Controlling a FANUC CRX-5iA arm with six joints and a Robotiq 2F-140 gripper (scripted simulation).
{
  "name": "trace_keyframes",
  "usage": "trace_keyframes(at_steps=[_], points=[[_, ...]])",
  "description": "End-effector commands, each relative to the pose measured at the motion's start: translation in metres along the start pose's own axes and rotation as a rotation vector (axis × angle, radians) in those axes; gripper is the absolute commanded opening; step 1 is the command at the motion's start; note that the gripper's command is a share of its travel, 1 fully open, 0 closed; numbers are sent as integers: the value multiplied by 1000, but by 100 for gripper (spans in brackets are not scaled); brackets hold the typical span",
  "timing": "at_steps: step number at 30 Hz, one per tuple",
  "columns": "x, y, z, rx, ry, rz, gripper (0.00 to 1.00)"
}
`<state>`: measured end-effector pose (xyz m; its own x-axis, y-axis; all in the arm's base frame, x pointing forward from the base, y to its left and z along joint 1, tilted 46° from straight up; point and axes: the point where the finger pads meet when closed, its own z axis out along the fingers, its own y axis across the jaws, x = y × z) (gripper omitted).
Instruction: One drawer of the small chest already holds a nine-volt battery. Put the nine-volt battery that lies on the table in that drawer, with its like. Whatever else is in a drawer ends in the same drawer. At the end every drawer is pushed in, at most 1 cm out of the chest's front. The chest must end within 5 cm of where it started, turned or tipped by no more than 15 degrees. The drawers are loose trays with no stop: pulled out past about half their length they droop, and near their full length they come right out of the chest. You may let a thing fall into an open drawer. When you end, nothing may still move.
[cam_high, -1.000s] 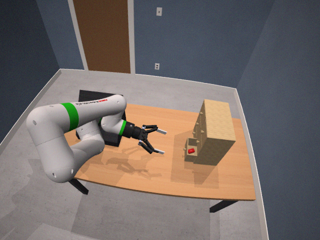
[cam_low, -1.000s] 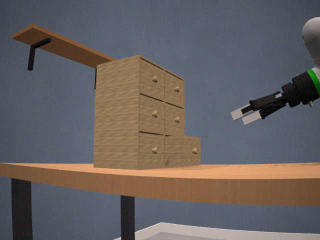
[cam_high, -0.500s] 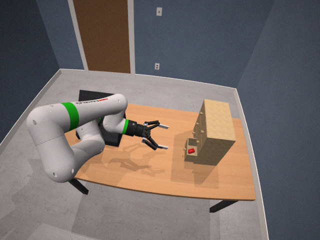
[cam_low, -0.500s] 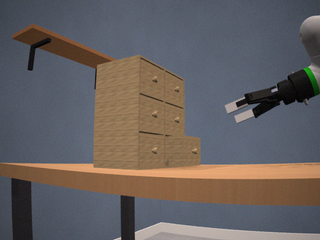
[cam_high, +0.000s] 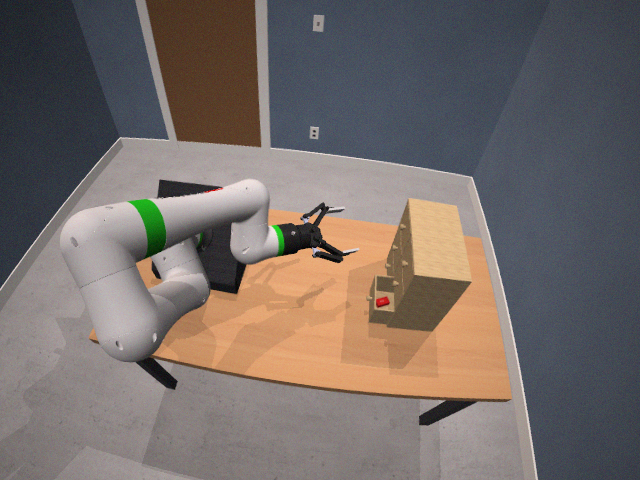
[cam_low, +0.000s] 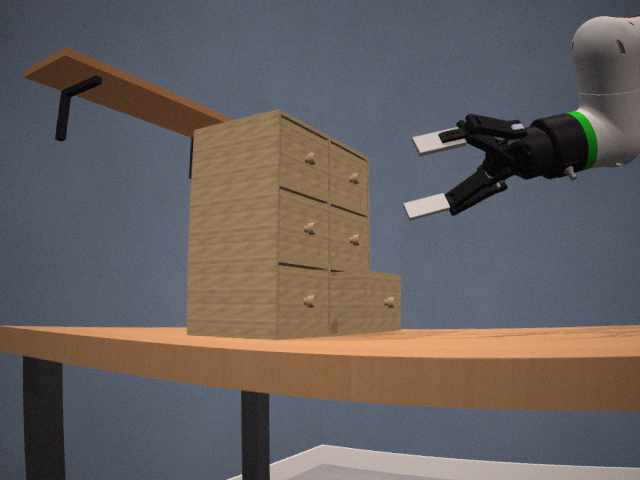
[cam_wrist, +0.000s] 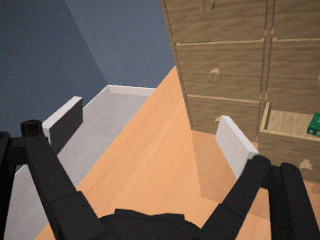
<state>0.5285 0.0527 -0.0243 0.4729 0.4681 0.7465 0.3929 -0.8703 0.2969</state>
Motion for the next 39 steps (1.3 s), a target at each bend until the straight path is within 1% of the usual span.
trace_keyframes(at_steps=[1, 2, 3, 4, 5, 6, 8, 10, 12, 14, 15, 16, 17, 18, 19, 21, 22, 23, 24, 25, 26, 27, 28, 31, 33, 34, 35, 36, 38, 39], points=[[-9, -56, 17, 188, -150, 62, 100], [-9, -56, 17, 188, -150, 62, 100], [-16, -70, 19, 236, -222, 78, 100], [-16, -70, 19, 236, -222, 78, 100], [-24, -81, 18, 272, -301, 91, 100], [-34, -87, 15, 284, -368, 97, 100], [-52, -84, 3, 265, -456, 99, 100], [-66, -62, -13, 231, -526, 103, 100], [-66, -62, -13, 236, -580, 112, 100], [-66, -62, -13, 236, -580, 112, 100], [-70, -46, -23, 202, -675, 119, 100], [-70, -46, -23, 194, -714, 117, 100], [-71, -28, -33, 155, -751, 118, 100], [-71, -28, -33, 137, -801, 116, 100], [-69, -8, -43, 91, -837, 116, 100], [-69, -8, -43, 39, -921, 114, 100], [-69, -8, -43, 25, -940, 115, 100], [-66, 13, -54, -38, -974, 115, 100], [-66, 13, -54, -53, -988, 115, 100], [-60, 33, -64, -115, -1013, 117, 100], [-60, 33, -64, -134, -1027, 117, 100], [-60, 33, -64, -134, -1027, 117, 100], [-53, 52, -75, -213, -1057, 119, 100], [-53, 52, -75, -213, -1057, 119, 100], [-37, 85, -94, -361, -1094, 125, 100], [-37, 85, -94, -361, -1094, 125, 100], [-28, 99, -103, -425, -1104, 128, 100], [-28, 99, -103, -425, -1104, 128, 100], [-14, 120, -117, -528, -1112, 134, 100], [-8, 127, -122, -566, -1113, 137, 100]])
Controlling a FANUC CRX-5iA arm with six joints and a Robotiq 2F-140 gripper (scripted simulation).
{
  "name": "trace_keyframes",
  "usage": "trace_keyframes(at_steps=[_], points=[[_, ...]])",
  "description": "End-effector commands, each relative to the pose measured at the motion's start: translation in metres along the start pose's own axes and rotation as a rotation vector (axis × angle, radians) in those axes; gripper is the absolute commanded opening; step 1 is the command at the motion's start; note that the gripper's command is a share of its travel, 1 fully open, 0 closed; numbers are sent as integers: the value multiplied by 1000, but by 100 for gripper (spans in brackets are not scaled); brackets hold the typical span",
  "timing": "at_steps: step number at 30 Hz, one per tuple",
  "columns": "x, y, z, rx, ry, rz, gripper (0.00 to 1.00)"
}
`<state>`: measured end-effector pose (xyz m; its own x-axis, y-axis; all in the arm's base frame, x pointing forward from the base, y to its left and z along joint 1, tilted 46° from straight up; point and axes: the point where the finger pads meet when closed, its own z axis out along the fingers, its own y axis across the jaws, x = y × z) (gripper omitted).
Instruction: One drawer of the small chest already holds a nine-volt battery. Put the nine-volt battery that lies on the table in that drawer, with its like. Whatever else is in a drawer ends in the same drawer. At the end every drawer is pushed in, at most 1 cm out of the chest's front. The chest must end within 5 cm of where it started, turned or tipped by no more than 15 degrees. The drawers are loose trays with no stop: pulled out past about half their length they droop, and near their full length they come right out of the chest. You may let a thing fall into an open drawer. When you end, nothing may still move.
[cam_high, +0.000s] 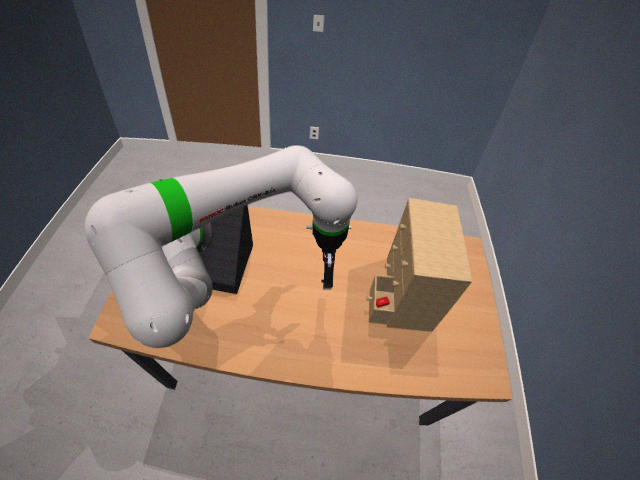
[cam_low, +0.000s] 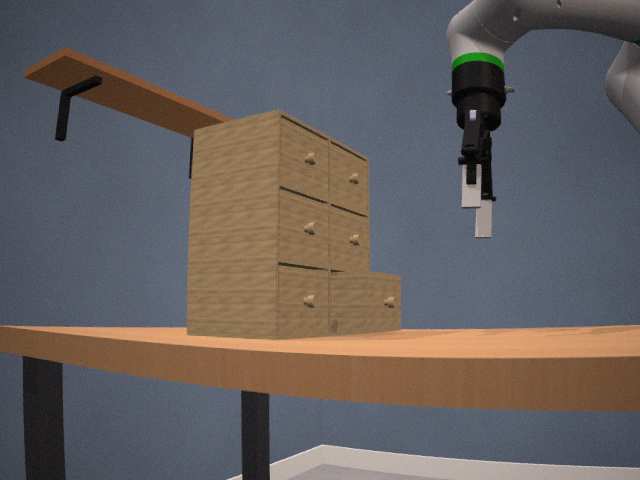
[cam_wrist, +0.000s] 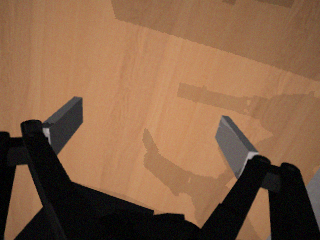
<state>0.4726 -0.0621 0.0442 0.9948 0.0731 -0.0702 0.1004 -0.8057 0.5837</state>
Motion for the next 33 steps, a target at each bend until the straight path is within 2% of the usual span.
trace_keyframes(at_steps=[1, 5, 26, 33], points=[[2, 43, -23, -137, -16, 93, 100], [3, 54, -29, -170, -18, 117, 100], [-1, 52, -32, -171, -19, 118, 100], [-27, 35, -48, -170, -24, 120, 100]])
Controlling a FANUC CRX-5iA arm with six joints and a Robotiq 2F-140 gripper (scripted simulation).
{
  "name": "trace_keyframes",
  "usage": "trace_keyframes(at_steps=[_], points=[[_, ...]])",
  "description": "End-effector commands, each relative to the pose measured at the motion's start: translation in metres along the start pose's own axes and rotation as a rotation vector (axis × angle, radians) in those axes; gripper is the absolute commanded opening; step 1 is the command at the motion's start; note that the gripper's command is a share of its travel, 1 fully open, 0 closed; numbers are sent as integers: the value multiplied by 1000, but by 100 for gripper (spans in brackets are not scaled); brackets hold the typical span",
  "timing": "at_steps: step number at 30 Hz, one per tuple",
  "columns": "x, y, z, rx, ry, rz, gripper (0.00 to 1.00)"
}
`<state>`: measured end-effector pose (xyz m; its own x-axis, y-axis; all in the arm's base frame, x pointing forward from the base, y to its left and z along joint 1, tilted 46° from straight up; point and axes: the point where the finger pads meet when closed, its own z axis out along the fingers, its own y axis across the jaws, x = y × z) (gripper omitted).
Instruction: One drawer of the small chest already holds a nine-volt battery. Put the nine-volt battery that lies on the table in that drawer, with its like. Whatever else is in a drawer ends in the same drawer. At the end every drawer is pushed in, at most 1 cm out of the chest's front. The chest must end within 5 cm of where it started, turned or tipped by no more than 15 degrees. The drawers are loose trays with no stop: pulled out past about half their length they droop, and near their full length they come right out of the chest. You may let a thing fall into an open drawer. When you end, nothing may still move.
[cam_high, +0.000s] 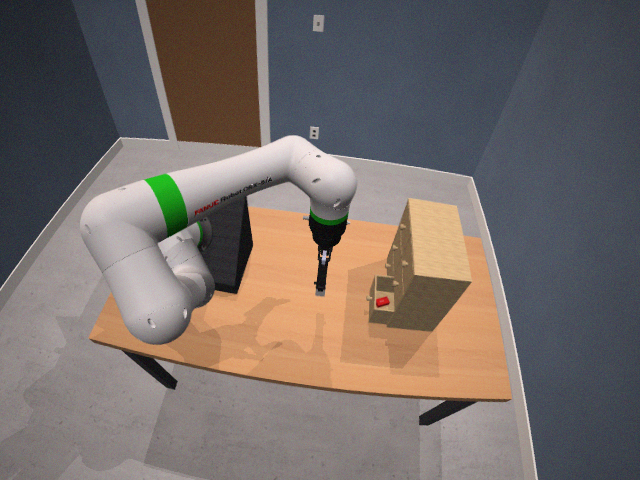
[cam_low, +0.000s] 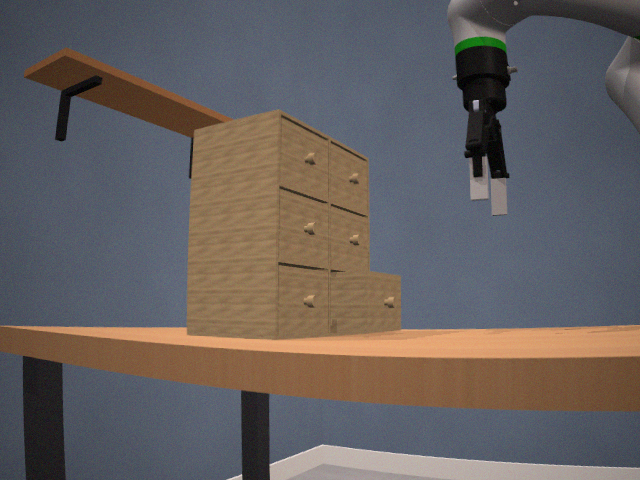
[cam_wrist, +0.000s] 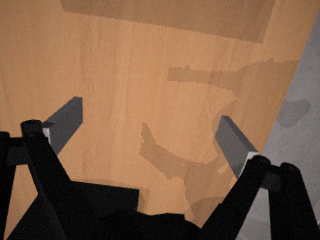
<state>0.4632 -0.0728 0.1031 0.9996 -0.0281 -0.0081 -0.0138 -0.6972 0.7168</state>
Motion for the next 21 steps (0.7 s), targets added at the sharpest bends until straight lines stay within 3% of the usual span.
trace_keyframes(at_steps=[1, 8, 21], points=[[-19, -7, -11, -1, -6, 2, 100], [-57, -21, -37, 0, -12, 4, 100], [-76, -28, -49, 0, -16, 5, 100]])
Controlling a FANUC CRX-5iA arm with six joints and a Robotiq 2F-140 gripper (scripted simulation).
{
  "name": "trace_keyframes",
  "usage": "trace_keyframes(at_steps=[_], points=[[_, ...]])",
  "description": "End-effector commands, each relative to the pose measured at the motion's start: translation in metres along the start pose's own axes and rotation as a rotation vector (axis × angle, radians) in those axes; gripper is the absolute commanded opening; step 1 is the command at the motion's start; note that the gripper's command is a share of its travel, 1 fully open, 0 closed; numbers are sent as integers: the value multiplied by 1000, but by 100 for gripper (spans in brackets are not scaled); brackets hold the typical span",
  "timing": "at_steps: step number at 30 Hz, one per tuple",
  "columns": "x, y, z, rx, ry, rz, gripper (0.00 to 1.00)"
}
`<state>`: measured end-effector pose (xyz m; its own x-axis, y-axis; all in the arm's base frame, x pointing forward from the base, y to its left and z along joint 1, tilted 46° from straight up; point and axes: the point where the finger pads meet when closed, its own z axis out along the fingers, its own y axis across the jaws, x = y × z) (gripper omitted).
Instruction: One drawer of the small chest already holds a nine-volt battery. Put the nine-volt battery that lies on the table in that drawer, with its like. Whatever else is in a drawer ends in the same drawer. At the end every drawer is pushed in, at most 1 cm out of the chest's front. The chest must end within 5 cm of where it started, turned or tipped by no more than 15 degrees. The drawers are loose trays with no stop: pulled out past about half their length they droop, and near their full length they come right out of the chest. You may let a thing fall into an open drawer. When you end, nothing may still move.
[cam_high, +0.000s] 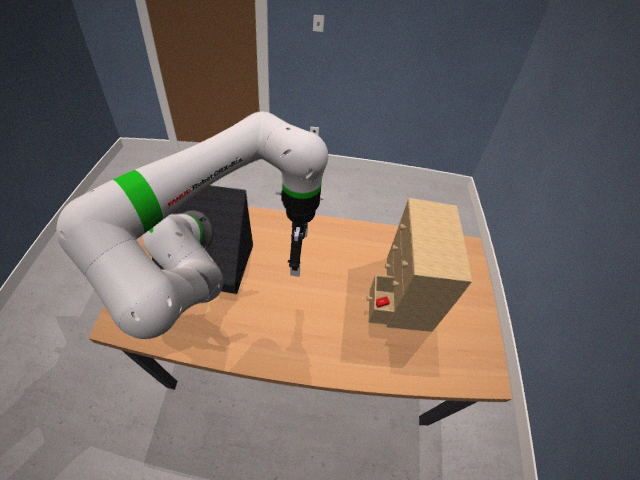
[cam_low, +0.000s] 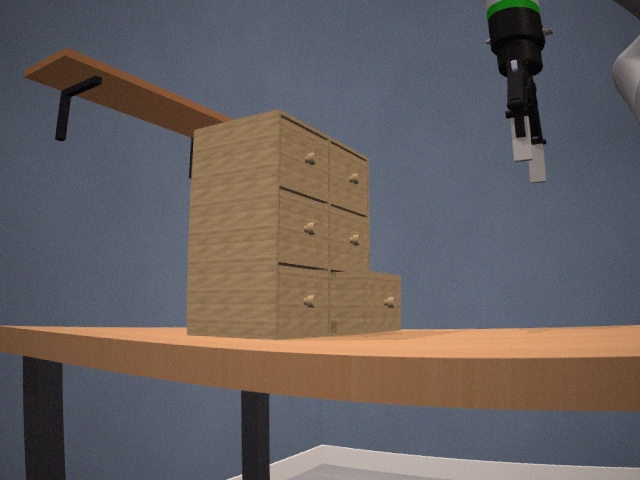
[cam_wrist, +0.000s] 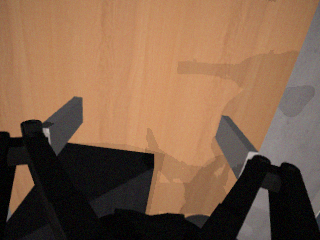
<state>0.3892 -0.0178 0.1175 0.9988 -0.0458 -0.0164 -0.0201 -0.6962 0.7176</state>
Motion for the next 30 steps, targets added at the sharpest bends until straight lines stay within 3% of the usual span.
trace_keyframes(at_steps=[1, 6, 8, 12, 13, 14, 15, 16, 17, 18, 19, 20, 23, 25, 26, 27, 28, 29, 30], points=[[0, -1, -1, 3, 2, -3, 100], [-1, -10, 3, 27, 1, -23, 100], [-2, -25, 10, 68, -1, -55, 100], [-9, -81, 29, 227, 3, -168, 100], [-9, -81, 29, 227, 3, -168, 100], [-11, -100, 34, 282, 10, -203, 100], [-11, -100, 34, 282, 10, -203, 100], [-13, -121, 39, 344, 21, -239, 100], [-13, -121, 39, 344, 21, -239, 100], [-15, -144, 42, 410, 37, -275, 100], [-15, -144, 42, 410, 37, -275, 100], [-17, -167, 44, 481, 58, -308, 100], [-17, -167, 44, 481, 58, -308, 100], [-18, -213, 44, 627, 124, -366, 100], [-18, -213, 44, 627, 124, -366, 100], [-16, -235, 42, 699, 169, -386, 100], [-16, -235, 42, 699, 169, -386, 100], [-12, -254, 38, 767, 222, -400, 100], [-12, -254, 38, 767, 222, -400, 100]])
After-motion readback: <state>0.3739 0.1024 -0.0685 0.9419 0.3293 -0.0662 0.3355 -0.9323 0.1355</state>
